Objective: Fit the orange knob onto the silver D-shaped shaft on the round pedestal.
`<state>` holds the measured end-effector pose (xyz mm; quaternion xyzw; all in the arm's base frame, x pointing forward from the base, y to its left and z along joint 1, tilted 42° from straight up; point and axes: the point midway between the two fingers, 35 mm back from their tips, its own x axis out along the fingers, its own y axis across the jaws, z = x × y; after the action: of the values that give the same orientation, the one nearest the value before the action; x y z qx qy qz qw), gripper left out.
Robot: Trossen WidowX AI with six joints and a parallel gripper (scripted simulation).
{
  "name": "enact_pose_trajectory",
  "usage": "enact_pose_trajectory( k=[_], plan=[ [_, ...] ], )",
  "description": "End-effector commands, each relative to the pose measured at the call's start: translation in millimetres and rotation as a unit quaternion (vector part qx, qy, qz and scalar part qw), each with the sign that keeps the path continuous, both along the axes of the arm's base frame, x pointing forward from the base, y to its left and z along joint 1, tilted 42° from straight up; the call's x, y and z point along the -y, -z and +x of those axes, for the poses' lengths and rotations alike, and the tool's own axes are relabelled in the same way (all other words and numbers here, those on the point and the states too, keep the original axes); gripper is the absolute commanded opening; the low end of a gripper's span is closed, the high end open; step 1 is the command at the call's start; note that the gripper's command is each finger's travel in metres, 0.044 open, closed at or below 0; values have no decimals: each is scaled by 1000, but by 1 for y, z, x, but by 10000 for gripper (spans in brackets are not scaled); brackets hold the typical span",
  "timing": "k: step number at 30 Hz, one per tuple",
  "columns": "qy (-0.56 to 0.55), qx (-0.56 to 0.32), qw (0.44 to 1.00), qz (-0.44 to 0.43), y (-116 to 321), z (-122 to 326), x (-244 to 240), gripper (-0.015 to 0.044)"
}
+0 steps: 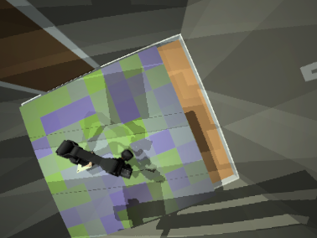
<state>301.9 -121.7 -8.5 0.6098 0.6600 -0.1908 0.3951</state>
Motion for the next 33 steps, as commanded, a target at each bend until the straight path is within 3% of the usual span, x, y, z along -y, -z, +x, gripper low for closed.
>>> enact_pose_trajectory(
  k=[1, 21, 33],
  plan=[
    [2, 1, 1000, 1, 1, 1, -1, 0],
    [2, 0, 1000, 1, -3, 1, 2, 0],
    [-76, 69, 995, -5, -1, 0, 0, 0]
  ],
)
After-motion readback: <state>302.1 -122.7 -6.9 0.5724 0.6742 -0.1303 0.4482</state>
